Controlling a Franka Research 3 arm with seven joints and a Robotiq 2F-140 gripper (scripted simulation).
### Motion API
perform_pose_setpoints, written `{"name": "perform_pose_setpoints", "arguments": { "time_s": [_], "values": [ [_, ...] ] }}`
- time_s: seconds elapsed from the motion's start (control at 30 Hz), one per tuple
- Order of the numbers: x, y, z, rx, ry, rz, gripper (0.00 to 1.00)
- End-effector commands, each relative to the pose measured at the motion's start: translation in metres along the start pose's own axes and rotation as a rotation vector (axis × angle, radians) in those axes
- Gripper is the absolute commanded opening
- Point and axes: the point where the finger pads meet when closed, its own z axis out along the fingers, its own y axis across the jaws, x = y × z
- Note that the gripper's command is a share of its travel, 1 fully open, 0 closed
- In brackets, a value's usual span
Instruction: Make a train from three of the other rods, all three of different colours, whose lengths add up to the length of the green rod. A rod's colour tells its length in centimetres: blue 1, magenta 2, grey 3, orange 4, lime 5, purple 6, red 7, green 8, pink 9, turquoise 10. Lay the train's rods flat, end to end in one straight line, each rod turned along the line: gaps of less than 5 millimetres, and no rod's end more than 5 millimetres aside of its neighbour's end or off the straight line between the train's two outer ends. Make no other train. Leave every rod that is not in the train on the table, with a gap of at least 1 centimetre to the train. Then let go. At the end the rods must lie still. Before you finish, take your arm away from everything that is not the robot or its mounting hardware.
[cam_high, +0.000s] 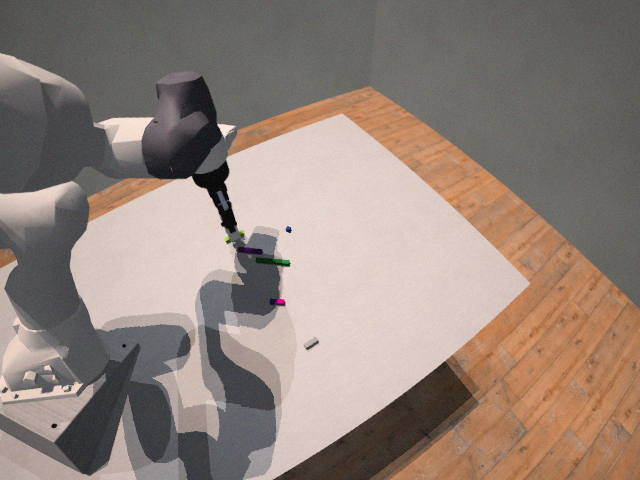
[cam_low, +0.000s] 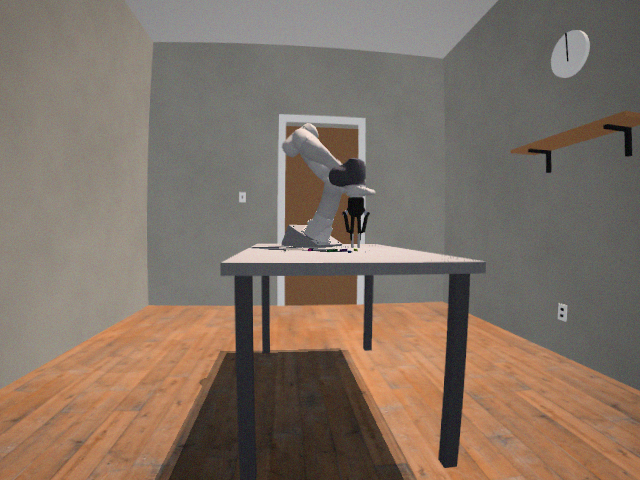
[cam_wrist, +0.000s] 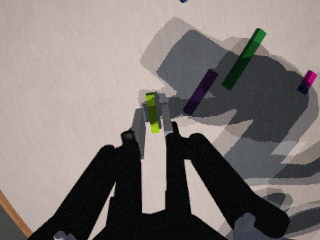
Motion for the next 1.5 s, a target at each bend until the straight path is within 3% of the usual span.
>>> {"name": "perform_pose_setpoints", "arguments": {
  "time_s": [0.0, 0.37, 1.47],
  "values": [
    [0.001, 0.000, 0.003, 0.002, 0.003, 0.005, 0.15],
    [0.001, 0.000, 0.013, 0.002, 0.003, 0.005, 0.15],
    [0.001, 0.000, 0.014, 0.002, 0.003, 0.005, 0.15]
  ]
}}
